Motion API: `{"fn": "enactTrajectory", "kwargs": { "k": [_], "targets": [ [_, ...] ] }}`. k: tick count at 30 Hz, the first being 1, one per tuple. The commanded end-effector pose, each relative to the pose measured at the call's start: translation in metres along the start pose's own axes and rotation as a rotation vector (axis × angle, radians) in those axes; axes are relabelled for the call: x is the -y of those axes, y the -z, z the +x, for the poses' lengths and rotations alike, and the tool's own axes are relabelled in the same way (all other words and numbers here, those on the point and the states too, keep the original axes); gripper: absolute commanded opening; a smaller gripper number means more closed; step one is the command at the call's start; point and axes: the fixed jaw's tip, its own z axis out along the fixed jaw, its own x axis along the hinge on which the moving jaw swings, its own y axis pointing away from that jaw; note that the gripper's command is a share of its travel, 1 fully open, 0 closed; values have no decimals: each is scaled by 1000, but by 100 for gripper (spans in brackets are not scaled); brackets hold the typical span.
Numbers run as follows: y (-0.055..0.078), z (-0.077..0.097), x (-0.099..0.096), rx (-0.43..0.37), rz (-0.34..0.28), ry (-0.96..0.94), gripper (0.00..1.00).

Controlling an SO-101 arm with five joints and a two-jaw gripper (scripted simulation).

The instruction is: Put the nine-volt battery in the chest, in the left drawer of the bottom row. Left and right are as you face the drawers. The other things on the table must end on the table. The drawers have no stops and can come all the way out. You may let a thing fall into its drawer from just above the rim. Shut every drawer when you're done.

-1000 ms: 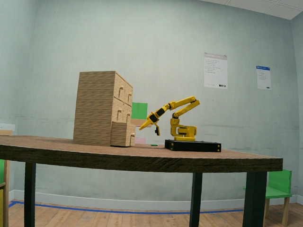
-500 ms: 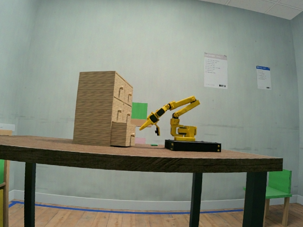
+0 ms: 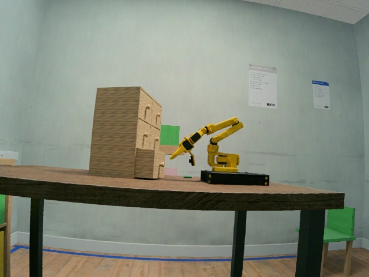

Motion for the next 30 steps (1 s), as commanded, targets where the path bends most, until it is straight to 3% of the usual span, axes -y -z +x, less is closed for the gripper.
{"fn": "enactTrajectory", "kwargs": {
  "k": [1, 8, 16, 25, 30],
  "targets": [
    [-1, -4, 2, 10, 6, 8, 21],
    [-1, -4, 2, 10, 6, 8, 21],
    [-19, 2, 2, 9, 6, 5, 21],
    [-19, 2, 2, 9, 6, 5, 21],
    [-33, 2, 2, 9, 6, 3, 21]
  ]
}}
